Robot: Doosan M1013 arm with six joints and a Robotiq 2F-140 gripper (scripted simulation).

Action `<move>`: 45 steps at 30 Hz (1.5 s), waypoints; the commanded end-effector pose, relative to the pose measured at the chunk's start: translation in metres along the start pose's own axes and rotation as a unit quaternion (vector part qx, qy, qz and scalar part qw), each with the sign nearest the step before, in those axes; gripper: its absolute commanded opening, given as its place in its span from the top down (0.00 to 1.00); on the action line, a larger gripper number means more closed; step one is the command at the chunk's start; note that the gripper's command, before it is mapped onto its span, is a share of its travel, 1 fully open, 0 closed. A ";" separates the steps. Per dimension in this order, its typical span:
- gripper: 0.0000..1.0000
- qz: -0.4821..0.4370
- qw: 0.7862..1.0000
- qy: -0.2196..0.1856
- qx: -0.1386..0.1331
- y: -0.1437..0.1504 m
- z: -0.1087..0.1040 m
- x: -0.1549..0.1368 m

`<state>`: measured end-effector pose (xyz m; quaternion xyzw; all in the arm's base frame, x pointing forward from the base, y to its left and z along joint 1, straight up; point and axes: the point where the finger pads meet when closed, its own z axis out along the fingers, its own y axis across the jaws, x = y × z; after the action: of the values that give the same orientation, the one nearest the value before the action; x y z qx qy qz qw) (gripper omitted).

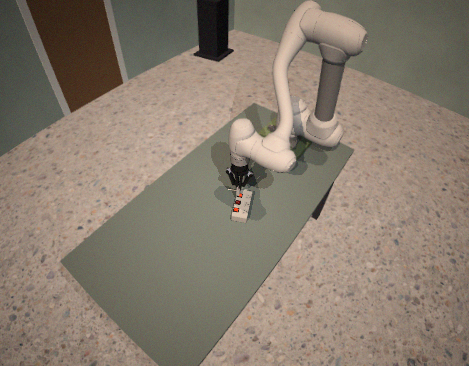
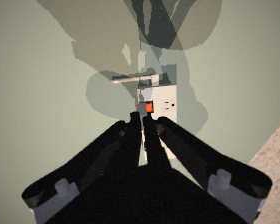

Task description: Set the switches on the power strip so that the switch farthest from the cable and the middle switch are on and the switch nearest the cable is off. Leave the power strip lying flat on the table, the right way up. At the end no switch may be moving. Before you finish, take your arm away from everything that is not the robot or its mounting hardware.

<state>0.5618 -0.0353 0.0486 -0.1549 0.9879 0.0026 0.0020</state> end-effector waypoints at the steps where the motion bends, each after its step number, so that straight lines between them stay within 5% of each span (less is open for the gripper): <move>1: 1.00 0.000 1.000 0.000 0.000 0.000 0.000 0.000; 45: 1.00 0.000 1.000 0.000 0.000 0.000 0.009 0.000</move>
<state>0.5621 -0.0354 0.0396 -0.1549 0.9879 0.0024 0.0022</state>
